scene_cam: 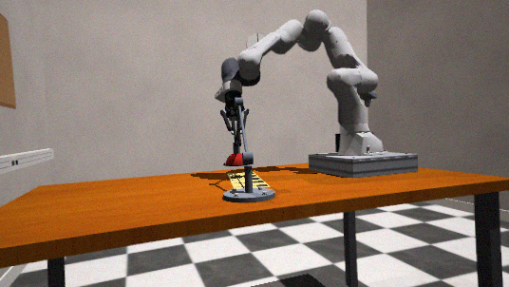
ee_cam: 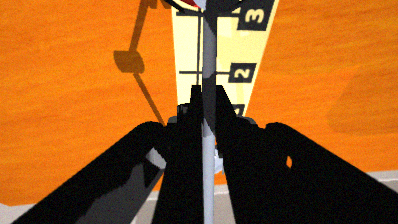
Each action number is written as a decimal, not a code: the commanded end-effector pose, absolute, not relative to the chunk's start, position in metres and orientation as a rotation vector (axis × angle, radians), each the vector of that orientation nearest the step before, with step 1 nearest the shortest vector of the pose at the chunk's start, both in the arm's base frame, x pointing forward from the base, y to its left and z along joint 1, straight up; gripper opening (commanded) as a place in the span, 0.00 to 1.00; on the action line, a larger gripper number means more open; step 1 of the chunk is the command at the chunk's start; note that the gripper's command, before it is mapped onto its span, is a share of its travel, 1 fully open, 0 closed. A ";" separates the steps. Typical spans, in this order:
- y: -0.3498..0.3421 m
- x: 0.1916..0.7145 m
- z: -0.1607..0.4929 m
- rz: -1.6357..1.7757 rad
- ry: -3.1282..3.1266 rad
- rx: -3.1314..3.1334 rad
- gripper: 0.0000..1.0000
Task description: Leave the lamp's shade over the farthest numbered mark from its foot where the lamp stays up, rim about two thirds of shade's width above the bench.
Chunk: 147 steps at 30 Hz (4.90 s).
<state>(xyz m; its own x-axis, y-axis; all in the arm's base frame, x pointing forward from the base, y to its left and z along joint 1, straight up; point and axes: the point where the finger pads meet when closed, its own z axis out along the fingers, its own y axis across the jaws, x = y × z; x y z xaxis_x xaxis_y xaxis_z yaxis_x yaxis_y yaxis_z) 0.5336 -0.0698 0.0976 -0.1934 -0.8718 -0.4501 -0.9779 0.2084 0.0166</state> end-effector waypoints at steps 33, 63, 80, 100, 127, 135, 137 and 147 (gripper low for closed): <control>-0.077 0.536 0.101 0.424 2.146 -1.731 1.00; -0.076 0.536 0.101 0.425 2.145 -1.733 1.00; -0.076 0.536 0.102 0.425 2.144 -1.734 1.00; -0.076 0.536 0.102 0.425 2.144 -1.734 1.00; -0.112 0.530 0.174 0.417 2.147 -1.728 1.00; -0.128 0.531 0.203 0.402 2.154 -1.717 1.00; -0.132 0.531 0.210 0.398 2.156 -1.714 1.00; -0.135 0.534 0.212 0.385 2.159 -1.706 1.00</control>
<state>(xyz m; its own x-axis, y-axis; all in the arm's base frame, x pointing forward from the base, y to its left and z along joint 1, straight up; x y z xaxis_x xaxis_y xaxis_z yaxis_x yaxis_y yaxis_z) 0.5352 -0.1363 0.2128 -0.2081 -0.8734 -0.4402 -0.9714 0.2373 -0.0116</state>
